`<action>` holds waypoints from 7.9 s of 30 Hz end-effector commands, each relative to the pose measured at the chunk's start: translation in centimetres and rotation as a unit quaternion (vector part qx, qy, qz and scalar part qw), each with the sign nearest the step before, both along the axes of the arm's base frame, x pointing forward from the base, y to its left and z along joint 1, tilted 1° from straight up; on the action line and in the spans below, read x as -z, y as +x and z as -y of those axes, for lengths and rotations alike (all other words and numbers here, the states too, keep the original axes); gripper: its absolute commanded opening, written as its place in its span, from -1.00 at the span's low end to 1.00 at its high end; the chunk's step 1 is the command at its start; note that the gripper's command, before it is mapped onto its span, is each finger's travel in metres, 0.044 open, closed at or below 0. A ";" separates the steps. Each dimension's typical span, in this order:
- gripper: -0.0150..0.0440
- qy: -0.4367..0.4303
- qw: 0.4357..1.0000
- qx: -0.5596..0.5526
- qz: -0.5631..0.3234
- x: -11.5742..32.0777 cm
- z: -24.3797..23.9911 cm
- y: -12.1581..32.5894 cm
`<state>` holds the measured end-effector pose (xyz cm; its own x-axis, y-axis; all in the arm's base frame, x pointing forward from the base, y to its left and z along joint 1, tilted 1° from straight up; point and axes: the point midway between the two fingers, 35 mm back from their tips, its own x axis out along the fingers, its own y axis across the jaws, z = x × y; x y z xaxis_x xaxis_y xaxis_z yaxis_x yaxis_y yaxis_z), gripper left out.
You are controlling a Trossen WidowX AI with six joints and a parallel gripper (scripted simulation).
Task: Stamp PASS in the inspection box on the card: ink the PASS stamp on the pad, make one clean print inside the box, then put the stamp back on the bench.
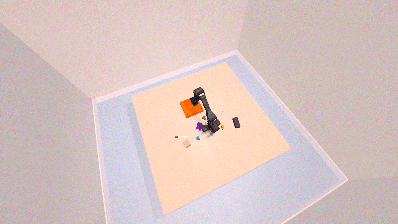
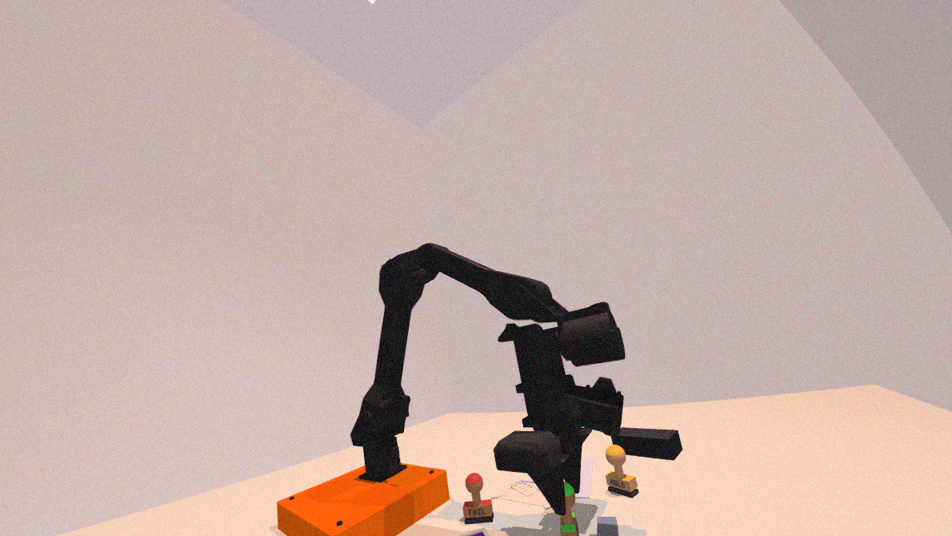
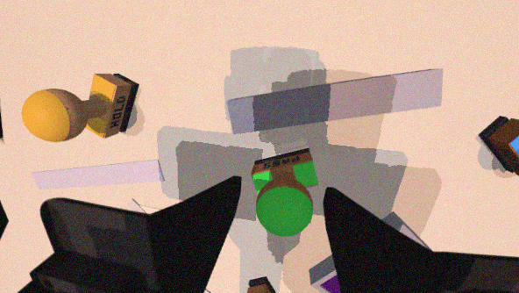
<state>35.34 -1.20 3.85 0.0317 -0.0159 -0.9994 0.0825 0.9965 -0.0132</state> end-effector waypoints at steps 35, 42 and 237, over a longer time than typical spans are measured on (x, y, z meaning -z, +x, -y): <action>-0.18 0.000 1.000 0.000 -0.003 2.0 0.0 -0.3; -0.49 0.000 1.000 0.000 -0.003 1.8 0.0 -0.2; -0.49 0.006 1.000 0.002 -0.005 -2.6 8.1 -9.1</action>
